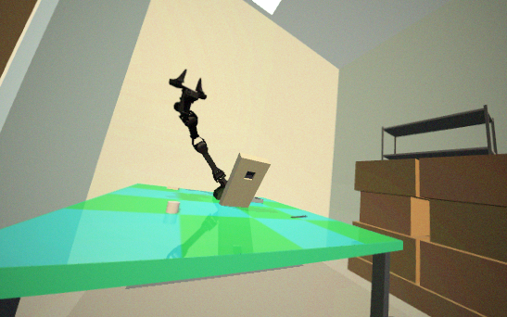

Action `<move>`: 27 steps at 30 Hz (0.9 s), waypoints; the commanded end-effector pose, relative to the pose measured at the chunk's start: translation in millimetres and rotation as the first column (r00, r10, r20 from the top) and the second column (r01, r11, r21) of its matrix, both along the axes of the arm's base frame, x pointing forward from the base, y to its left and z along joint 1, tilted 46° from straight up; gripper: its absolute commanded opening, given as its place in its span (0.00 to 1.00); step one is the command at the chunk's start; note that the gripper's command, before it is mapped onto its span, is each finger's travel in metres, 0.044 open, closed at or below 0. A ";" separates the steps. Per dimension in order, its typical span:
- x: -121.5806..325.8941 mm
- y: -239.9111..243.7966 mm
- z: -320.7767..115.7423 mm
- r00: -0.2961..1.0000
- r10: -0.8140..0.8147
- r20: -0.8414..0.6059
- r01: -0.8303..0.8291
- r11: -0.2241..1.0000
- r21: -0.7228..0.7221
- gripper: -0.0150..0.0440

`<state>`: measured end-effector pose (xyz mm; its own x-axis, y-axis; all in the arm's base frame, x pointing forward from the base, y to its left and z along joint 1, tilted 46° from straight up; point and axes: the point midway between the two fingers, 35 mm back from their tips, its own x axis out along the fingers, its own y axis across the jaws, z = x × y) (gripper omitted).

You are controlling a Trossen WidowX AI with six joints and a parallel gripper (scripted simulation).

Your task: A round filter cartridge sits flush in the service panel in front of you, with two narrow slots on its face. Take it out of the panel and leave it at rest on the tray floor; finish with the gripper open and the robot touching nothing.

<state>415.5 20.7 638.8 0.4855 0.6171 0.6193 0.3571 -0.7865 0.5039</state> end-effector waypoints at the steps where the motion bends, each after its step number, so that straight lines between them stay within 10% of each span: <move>1: 1.3 0.2 -0.7 1.000 0.010 -0.015 -0.010 1.000 0.014 0.89; 8: 48.9 11.0 -39.4 0.783 0.478 -0.398 -0.169 0.780 0.603 0.58; 14: 85.6 27.4 -96.5 0.427 0.856 -0.291 0.063 0.293 0.954 0.44; 27: 108.3 52.7 -188.7 0.259 0.935 0.243 0.522 -0.347 0.779 0.44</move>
<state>514.3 53.6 514.9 0.8556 0.2930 0.4267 0.4264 0.0681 -0.9019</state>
